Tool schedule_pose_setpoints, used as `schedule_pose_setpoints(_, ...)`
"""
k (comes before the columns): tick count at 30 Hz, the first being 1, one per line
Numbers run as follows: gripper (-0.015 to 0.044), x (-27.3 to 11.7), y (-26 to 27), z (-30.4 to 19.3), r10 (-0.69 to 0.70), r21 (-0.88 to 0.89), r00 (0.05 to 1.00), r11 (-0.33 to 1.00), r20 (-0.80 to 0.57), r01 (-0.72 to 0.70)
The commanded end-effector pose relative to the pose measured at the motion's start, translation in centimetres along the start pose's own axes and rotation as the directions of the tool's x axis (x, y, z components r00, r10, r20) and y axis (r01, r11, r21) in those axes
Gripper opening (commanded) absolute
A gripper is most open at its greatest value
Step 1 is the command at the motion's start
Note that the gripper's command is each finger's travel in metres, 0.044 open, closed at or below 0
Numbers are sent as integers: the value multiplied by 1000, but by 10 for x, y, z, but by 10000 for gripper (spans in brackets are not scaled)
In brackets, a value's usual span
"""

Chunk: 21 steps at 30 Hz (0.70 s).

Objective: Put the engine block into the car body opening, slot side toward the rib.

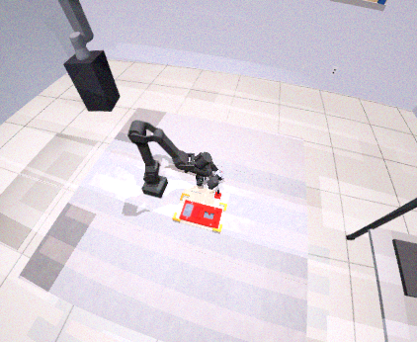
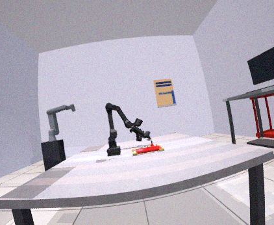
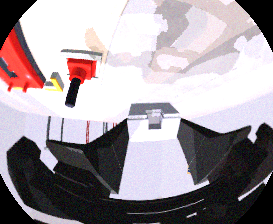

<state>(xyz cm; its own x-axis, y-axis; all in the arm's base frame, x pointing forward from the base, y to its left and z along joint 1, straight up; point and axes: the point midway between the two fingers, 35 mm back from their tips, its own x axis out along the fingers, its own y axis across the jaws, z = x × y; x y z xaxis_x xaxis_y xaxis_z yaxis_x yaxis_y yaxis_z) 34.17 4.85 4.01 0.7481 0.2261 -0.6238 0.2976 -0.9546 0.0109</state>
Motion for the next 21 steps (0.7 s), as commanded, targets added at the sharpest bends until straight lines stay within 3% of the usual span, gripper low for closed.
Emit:
schedule_pose_setpoints(1,0,3,-1,9,-6,6,1000,1000,9,6)
schedule_pose_setpoints(21,0,19,-2,29,-6,6,1000,1000,9,6)
